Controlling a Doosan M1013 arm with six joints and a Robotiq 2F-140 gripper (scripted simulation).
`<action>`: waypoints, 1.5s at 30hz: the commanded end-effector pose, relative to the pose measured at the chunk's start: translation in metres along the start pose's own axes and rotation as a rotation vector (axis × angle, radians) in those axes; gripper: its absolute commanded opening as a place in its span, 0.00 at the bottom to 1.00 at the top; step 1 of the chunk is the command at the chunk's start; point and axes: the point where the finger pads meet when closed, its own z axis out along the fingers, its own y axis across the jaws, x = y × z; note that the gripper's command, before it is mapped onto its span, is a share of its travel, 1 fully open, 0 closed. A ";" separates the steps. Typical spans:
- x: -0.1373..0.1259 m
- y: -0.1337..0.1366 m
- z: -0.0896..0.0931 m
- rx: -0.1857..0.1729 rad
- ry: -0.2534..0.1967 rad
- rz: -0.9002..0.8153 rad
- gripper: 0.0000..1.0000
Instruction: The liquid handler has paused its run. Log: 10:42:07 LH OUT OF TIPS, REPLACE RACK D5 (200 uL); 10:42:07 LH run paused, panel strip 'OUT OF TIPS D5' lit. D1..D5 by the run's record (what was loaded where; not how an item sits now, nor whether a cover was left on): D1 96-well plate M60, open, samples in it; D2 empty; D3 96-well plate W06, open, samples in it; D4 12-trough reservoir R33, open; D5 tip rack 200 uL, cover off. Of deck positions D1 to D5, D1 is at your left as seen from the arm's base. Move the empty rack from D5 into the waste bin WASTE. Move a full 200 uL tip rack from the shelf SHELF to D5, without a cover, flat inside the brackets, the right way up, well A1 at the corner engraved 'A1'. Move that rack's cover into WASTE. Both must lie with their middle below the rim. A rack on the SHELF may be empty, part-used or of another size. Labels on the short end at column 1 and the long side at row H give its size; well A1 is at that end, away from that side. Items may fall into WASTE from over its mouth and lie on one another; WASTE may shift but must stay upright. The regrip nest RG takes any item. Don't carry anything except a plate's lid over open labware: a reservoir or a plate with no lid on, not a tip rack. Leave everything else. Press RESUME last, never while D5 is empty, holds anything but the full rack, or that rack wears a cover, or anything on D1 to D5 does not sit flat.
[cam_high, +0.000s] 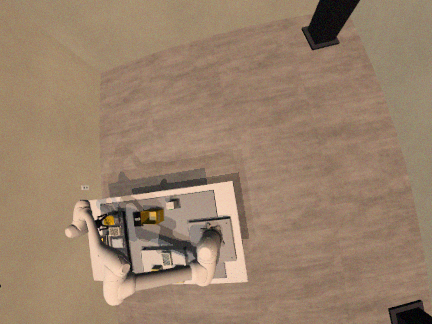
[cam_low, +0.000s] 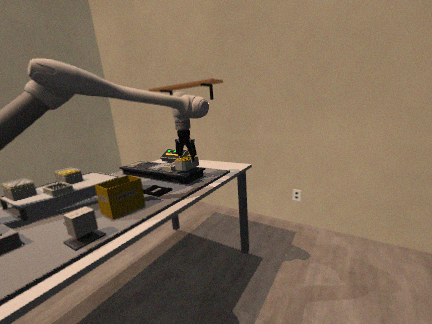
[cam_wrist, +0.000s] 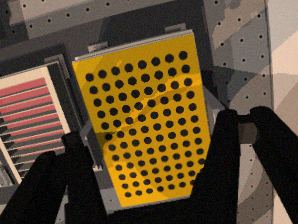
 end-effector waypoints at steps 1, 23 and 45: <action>0.000 0.000 -0.004 0.000 0.000 0.000 0.00; 0.000 0.000 -0.038 0.000 0.000 0.000 0.00; 0.000 0.000 -0.071 0.000 0.000 0.000 0.00</action>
